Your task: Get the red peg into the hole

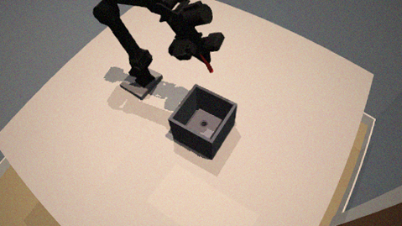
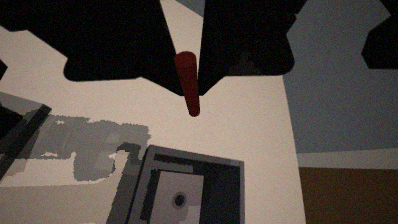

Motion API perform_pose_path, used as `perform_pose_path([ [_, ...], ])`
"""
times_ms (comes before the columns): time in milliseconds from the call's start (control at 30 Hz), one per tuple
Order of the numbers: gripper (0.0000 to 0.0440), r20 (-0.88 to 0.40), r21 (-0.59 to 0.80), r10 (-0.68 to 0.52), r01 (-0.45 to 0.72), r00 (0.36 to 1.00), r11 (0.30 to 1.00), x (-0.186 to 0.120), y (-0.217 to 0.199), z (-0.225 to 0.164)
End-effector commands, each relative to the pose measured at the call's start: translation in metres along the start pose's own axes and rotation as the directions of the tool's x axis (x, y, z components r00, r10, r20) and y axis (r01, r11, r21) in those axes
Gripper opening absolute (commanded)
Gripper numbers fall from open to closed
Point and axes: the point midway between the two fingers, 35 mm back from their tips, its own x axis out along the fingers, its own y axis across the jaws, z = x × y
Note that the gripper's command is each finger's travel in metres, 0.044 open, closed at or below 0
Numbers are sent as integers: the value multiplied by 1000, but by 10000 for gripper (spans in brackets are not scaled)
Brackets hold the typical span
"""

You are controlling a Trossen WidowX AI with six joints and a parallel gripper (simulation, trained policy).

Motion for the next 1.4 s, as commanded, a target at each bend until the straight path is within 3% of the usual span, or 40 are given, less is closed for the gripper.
perform_pose_path([
  [0,0,44,11,-13,12,999,1000,-4,2,19],
  [767,0,87,93,-168,160,982,983,16,-1,96],
  [1367,6,25,96,-247,244,969,965,64,-11,129],
])
